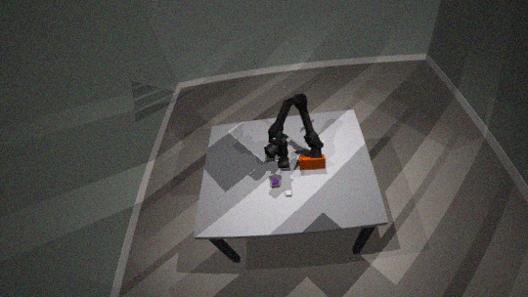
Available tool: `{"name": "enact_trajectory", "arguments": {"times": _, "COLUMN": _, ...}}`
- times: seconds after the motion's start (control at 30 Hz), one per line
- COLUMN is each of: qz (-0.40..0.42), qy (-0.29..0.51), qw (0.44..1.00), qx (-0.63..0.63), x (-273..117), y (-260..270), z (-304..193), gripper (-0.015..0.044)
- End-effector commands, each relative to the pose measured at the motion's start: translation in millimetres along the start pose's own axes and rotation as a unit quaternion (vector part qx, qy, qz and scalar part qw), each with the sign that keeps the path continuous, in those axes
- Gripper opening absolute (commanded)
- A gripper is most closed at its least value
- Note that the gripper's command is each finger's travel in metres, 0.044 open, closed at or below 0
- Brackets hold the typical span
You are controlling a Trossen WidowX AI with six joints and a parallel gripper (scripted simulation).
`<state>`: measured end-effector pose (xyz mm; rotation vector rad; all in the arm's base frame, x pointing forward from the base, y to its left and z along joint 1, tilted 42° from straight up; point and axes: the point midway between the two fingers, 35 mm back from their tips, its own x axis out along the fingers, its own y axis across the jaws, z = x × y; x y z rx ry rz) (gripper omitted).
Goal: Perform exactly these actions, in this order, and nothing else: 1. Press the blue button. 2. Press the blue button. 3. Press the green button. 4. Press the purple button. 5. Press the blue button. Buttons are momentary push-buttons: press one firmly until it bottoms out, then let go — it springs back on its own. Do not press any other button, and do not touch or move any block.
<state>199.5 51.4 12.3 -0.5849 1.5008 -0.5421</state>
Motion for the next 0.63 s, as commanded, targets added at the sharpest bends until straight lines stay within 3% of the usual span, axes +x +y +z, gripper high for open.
{"name": "enact_trajectory", "arguments": {"times": 0.0, "qz": 0.007, "qy": -0.001, "qw": 1.0, "qx": 0.011, "x": -13, "y": 28, "z": 14, "gripper": 0.0151}}
{"name": "enact_trajectory", "arguments": {"times": 0.3, "qz": 0.01, "qy": -0.002, "qw": 1.0, "qx": 0.005, "x": -50, "y": 127, "z": 42, "gripper": 0.0388}}
{"name": "enact_trajectory", "arguments": {"times": 0.43, "qz": 0.008, "qy": -0.002, "qw": 1.0, "qx": -0.001, "x": -60, "y": 171, "z": 42, "gripper": 0.04}}
{"name": "enact_trajectory", "arguments": {"times": 0.6, "qz": 0.007, "qy": -0.002, "qw": 1.0, "qx": -0.002, "x": -62, "y": 179, "z": 41, "gripper": 0.04}}
